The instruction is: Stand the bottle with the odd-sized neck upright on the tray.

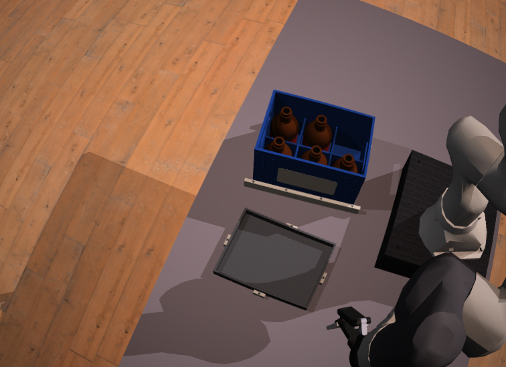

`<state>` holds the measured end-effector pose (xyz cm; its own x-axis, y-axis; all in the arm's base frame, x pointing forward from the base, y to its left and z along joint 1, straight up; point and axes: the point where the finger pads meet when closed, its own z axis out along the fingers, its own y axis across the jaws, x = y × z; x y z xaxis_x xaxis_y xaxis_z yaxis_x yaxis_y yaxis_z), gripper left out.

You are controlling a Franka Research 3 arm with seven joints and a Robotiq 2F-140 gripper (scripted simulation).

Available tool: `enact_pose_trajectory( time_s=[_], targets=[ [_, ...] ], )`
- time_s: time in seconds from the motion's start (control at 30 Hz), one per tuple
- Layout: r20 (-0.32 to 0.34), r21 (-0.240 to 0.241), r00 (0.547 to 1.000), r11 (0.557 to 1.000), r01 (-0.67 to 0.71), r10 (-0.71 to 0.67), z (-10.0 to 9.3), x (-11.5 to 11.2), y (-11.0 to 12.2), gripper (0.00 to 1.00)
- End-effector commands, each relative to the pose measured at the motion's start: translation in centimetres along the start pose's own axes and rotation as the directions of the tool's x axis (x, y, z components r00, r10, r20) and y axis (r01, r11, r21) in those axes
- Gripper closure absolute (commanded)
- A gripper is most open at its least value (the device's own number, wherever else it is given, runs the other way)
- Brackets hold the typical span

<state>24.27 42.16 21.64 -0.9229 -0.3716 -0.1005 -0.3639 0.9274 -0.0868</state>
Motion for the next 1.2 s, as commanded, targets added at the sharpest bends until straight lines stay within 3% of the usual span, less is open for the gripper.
enact_pose_trajectory(
  time_s=[0.0,0.6,0.7,1.03,1.1,1.13,1.17],
  targets=[
    [0.000,0.000,1.000,1.000,0.000,0.000,0.0,0.0,0.0,0.00],
    [0.000,0.000,1.000,1.000,-0.007,0.007,0.1,-0.3,-0.4,0.00],
    [-0.005,0.006,0.997,0.997,-0.076,0.076,0.7,-2.5,-4.0,0.00],
    [-0.020,0.021,0.965,0.966,-0.259,0.260,2.4,-6.9,-14.8,0.00],
    [-0.020,0.021,0.965,0.966,-0.259,0.260,2.4,-6.9,-14.8,0.00],
    [-0.024,0.025,0.951,0.951,-0.308,0.309,2.8,-7.6,-17.9,0.00],
    [-0.025,0.026,0.946,0.947,-0.321,0.322,3.0,-7.8,-18.7,0.00]
  ],
)
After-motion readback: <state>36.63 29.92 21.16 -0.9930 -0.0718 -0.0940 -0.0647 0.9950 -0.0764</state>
